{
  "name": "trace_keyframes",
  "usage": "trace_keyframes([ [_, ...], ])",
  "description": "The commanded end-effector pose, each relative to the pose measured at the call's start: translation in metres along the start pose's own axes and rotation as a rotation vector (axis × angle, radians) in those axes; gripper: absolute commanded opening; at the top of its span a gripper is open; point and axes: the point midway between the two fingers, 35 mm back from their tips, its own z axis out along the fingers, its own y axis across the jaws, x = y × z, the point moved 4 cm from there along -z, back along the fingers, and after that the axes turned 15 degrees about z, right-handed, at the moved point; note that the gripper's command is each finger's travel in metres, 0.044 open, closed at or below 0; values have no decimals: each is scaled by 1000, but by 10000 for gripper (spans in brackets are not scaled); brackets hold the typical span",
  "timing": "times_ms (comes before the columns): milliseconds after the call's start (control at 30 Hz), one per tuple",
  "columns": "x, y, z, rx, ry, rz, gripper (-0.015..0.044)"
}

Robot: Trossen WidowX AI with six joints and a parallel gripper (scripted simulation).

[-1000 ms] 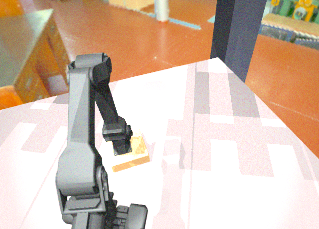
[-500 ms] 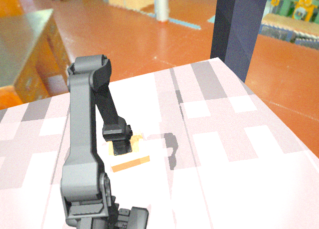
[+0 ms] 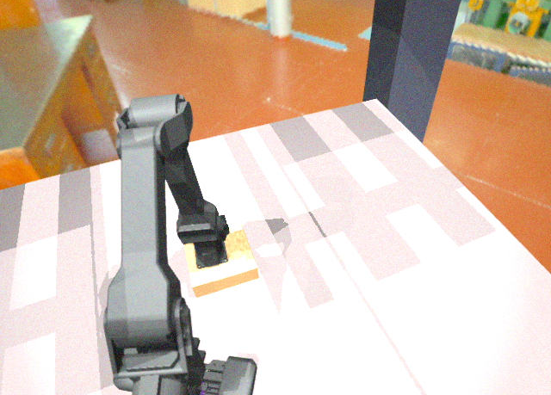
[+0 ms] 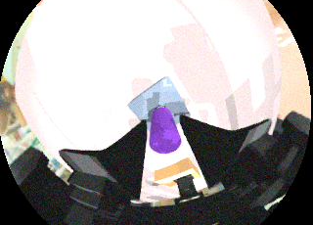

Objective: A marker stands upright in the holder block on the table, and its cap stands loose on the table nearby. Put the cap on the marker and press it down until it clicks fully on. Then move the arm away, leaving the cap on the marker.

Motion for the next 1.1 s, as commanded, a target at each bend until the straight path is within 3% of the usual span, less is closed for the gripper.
trace_keyframes([
  [0,0,0,0,0,0,0,289],
  [200,0,0,0,0,0,0,440],
  [300,-1,0,-8,0,0,0,440],
  [467,-1,1,-67,0,0,0,440],
  [600,0,0,-75,0,0,0,440],
  [833,2,2,-66,1,-1,-458,256],
  [1067,2,2,-65,1,-1,-473,72],
])
